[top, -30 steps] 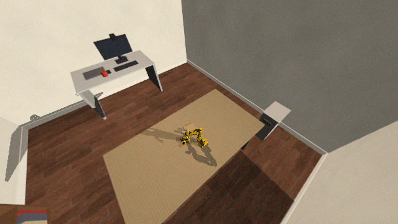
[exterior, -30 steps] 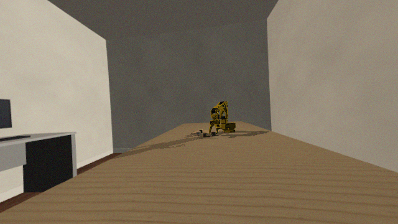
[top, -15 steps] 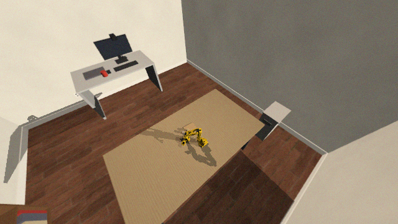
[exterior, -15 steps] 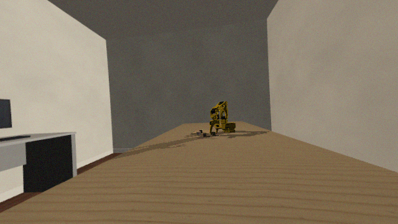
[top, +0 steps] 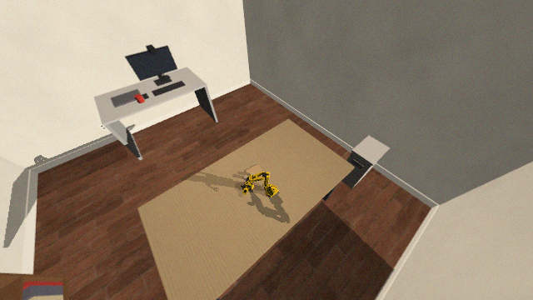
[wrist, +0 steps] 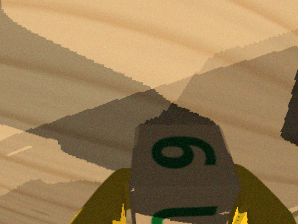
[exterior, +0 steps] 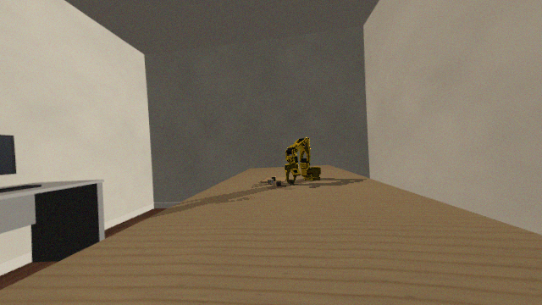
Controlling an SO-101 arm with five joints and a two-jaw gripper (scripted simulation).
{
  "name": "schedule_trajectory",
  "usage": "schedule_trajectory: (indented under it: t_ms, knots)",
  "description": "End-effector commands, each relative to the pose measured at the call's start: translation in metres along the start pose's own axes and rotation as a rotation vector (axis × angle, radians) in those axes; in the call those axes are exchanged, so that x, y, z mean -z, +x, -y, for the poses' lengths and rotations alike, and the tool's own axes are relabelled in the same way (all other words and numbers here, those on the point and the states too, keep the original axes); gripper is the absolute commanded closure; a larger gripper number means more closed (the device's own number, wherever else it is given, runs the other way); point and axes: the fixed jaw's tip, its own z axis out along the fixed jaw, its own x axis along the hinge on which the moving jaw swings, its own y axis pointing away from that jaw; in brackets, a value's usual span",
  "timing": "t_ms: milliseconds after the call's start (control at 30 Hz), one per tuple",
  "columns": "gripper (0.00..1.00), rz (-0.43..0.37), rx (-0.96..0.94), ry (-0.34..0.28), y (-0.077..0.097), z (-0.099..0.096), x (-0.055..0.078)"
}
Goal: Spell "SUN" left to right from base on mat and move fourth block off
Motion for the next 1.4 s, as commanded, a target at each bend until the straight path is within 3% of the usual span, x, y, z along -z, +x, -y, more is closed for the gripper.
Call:
schedule_trajectory:
  t_ms: [0, 333, 667, 967, 1367]
  knots:
    - [0.87, 0.037, 0.0, 0.053, -0.006, 0.011, 0.008]
    - [0.87, 0.037, 0.0, 0.053, -0.006, 0.011, 0.008]
    - [0.99, 0.037, 0.0, 0.053, -0.006, 0.011, 0.008]
    - [1.0, 0.037, 0.0, 0.053, -0.006, 0.011, 0.009]
    - [1.0, 0.037, 0.0, 0.053, -0.006, 0.011, 0.033]
